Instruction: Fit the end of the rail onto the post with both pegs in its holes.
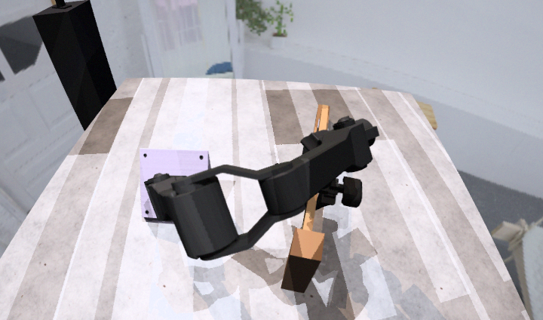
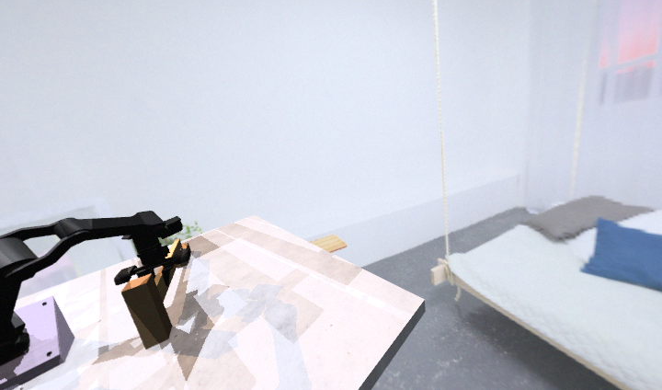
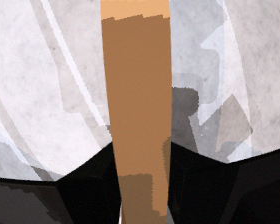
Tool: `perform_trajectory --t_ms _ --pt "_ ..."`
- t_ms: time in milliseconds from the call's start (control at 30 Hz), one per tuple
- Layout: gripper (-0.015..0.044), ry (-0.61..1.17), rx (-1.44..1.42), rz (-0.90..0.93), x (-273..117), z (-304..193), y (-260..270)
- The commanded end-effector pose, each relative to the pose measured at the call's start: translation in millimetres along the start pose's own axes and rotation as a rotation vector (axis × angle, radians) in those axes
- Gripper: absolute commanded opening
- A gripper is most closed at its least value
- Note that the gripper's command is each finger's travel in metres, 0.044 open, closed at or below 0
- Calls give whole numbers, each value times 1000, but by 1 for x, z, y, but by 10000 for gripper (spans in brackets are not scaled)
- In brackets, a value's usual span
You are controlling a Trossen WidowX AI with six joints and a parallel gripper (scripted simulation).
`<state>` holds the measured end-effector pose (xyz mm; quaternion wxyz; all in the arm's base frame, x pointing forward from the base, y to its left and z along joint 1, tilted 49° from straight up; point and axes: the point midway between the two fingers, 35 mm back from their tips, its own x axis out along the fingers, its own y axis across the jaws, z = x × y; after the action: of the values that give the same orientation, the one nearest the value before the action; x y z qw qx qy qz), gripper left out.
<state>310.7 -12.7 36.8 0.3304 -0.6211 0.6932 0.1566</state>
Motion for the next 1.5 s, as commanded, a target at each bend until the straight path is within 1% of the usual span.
perform_trajectory --t_ms 0,1467 --pt "0 -8 -1 2 -1 2 1" --pt "0 -8 -1 2 -1 -9 0"
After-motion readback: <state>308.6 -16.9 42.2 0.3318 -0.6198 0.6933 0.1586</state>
